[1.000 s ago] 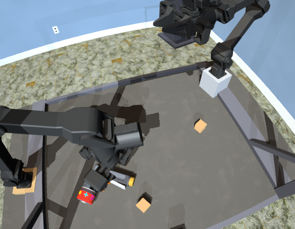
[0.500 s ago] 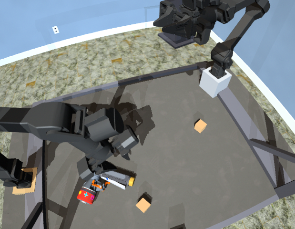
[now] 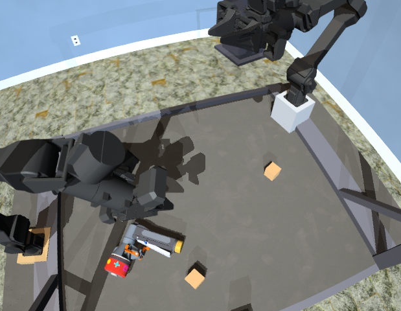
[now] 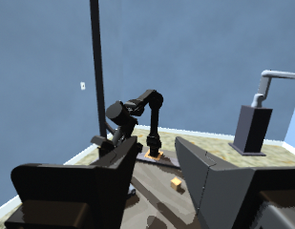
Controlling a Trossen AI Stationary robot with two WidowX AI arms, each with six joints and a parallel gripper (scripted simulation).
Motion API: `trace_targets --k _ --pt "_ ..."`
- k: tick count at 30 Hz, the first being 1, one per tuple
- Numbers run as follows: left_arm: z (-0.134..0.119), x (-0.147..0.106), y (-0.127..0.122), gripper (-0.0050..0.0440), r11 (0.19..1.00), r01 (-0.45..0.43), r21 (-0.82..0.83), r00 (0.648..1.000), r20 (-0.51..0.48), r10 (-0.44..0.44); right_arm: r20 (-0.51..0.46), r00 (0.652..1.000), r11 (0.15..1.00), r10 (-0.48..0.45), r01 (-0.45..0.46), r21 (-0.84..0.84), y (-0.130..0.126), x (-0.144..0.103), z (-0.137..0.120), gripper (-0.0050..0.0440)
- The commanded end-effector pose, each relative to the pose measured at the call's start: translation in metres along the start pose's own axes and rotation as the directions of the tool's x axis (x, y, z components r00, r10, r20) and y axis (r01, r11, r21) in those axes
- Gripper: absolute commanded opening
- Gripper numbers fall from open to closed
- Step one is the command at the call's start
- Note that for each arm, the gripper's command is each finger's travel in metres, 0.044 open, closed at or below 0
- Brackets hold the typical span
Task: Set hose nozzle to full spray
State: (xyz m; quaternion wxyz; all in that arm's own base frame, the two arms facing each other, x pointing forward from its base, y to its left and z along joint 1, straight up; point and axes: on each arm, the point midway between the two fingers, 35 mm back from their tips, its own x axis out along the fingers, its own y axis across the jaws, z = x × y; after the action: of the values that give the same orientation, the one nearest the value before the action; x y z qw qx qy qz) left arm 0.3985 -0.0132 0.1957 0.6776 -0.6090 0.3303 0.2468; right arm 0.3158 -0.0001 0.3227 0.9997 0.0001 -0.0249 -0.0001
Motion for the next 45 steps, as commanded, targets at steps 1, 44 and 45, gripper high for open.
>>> trace_targets --k 1,44,45 --pt "0.002 -0.015 -0.007 0.0235 0.984 0.107 0.139 0.994 0.009 -0.110 0.018 1.000 1.000 -0.003 0.003 -0.003 0.000 -0.001 0.007 0.0175" --pt "0.006 -0.161 -0.022 0.0235 0.110 -0.100 0.989 0.580 0.148 -0.801 0.018 1.000 1.000 -0.003 0.003 -0.003 0.000 -0.001 0.008 0.0175" --pt "0.007 -0.158 -0.022 0.0235 0.119 -0.089 0.989 0.591 0.149 -0.793 0.018 1.000 1.000 -0.003 0.003 -0.003 0.000 -0.001 0.008 0.0175"
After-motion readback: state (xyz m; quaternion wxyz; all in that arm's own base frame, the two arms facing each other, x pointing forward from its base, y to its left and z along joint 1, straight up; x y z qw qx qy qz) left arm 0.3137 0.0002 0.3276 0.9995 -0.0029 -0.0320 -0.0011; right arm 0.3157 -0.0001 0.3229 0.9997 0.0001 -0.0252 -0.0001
